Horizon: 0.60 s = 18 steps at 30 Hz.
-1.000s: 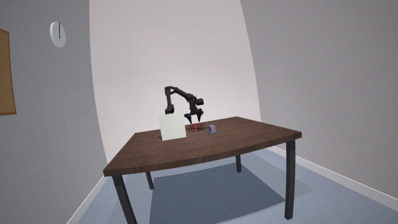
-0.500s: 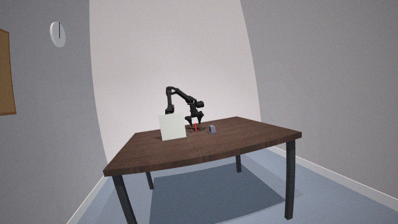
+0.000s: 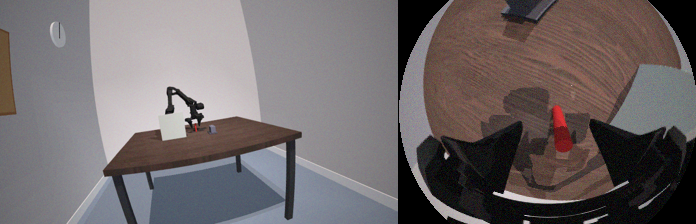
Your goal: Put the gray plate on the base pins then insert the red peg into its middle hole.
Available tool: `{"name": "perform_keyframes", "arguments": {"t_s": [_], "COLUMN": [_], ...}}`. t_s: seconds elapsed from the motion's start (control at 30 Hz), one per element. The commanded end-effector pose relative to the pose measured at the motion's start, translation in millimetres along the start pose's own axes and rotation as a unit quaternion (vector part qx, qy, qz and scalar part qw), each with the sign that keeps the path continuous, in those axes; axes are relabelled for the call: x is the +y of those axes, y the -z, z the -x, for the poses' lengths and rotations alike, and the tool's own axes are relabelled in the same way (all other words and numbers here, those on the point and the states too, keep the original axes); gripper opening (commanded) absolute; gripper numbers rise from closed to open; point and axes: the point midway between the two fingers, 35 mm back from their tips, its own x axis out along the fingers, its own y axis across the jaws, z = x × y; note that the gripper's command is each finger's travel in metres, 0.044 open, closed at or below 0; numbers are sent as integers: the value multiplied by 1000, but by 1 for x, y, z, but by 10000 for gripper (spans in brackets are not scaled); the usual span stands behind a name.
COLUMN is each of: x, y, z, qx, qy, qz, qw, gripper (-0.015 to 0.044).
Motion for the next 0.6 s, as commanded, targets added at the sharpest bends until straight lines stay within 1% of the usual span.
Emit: {"name": "perform_keyframes", "arguments": {"t_s": [0.0, 0.3, 0.57], "x": [-3, -3, -3], "y": [-1, -1, -1], "z": [-2, -2, -2], "qx": [-1, -1, -1], "qy": [3, 3, 3], "qz": [-5, -5, -5], "qw": [1000, 1000, 1000], "gripper": [282, 46, 0]}}
